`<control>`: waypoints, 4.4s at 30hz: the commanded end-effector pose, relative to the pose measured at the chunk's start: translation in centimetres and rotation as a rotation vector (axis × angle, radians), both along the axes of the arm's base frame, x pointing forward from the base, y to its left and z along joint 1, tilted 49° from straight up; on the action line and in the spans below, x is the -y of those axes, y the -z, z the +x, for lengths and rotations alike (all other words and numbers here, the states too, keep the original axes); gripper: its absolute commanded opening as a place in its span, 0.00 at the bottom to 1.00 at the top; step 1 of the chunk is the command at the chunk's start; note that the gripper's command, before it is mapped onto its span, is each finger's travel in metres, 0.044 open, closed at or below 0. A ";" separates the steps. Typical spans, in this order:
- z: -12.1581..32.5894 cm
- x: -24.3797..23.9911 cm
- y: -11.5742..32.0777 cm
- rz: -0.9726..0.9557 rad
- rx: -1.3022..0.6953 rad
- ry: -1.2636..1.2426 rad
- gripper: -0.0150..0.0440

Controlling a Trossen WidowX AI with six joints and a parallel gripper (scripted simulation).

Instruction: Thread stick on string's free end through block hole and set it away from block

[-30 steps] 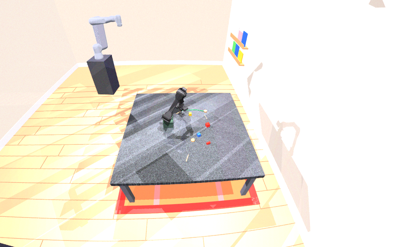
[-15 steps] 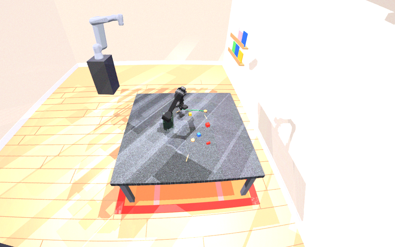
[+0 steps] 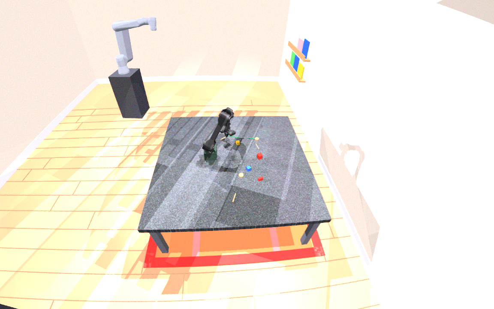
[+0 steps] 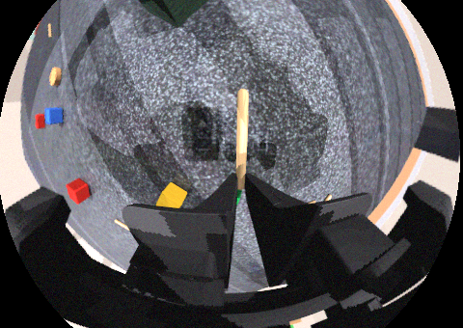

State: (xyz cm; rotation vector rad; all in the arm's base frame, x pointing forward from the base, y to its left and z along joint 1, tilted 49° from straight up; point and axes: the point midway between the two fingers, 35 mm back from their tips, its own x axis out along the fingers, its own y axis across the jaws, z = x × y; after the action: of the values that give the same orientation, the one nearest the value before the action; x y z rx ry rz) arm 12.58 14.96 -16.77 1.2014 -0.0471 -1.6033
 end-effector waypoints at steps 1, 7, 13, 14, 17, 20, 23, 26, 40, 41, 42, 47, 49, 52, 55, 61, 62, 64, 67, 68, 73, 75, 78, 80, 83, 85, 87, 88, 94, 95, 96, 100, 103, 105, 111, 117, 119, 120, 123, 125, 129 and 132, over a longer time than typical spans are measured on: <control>0.3 -0.6 0.0 -0.009 -0.007 0.012 0.25; 0.7 -1.3 -0.2 -0.024 -0.016 0.025 0.25; 1.1 -2.0 -0.4 -0.039 -0.025 0.037 0.25; 1.2 -2.1 -0.4 -0.042 -0.027 0.039 0.25; 1.4 -2.4 -0.6 -0.049 -0.031 0.046 0.25; 1.6 -2.7 -0.7 -0.056 -0.036 0.052 0.25; 1.9 -3.0 -0.8 -0.064 -0.040 0.058 0.25; 2.1 -3.4 -1.0 -0.071 -0.045 0.065 0.25; 3.1 -4.7 -1.9 -0.106 -0.066 0.095 0.25; 3.1 -4.8 -1.9 -0.108 -0.067 0.097 0.25; 3.2 -4.9 -2.0 -0.110 -0.068 0.099 0.25; 3.6 -5.4 -2.4 -0.122 -0.075 0.111 0.25; 3.7 -5.5 -2.5 -0.127 -0.078 0.116 0.25; 3.9 -5.8 -2.8 -0.135 -0.083 0.123 0.25; 4.1 -6.0 -3.0 -0.142 -0.088 0.129 0.25; 4.6 -6.5 -3.5 -0.157 -0.098 0.141 0.25; 4.6 -6.5 -3.6 -0.160 -0.099 0.143 0.25; 4.8 -6.7 -3.8 -0.165 -0.103 0.147 0.25; 5.0 -6.9 -4.0 -0.173 -0.108 0.153 0.25; 5.0 -7.0 -4.1 -0.175 -0.110 0.155 0.25; 5.3 -7.2 -4.5 -0.186 -0.117 0.164 0.25; 5.4 -7.2 -4.6 -0.186 -0.115 0.167 0.25; 5.6 -7.0 -4.9 -0.174 -0.079 0.206 0.25; 5.7 -6.7 -5.2 -0.164 -0.047 0.240 0.25; 6.0 -6.4 -5.7 -0.150 -0.001 0.292 0.25; 6.1 -6.1 -6.0 -0.141 0.030 0.327 0.25; 6.2 -5.8 -6.3 -0.132 0.061 0.362 0.25; 6.3 -5.7 -6.5 -0.127 0.077 0.380 0.25; 6.7 -4.8 -7.4 -0.103 0.169 0.487 0.25; 6.7 -4.7 -7.5 -0.099 0.184 0.505 0.25; 6.8 -4.5 -7.6 -0.095 0.200 0.523 0.25; 6.9 -4.2 -8.0 -0.086 0.237 0.567 0.25; 6.9 -4.2 -8.0 -0.086 0.237 0.567 0.25; 6.9 -4.2 -8.0 -0.086 0.237 0.567 0.25; 7.4 -3.7 -8.7 -0.060 0.309 0.639 0.25; 8.0 -3.0 -9.6 -0.027 0.405 0.739 0.25; 8.2 -2.7 -9.8 -0.016 0.437 0.773 0.25; 8.3 -2.6 -10.0 -0.010 0.453 0.790 0.25; 8.6 -2.2 -10.4 0.006 0.501 0.841 0.25; 8.7 -2.0 -10.7 0.016 0.532 0.876 0.25; 9.0 -1.4 -11.2 0.035 0.592 0.942 0.25; 9.1 -1.3 -11.3 0.038 0.603 0.953 0.25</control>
State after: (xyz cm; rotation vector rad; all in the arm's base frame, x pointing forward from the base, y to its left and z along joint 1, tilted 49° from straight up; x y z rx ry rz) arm 21.48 16.59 -5.78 1.7535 -1.0732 -1.9439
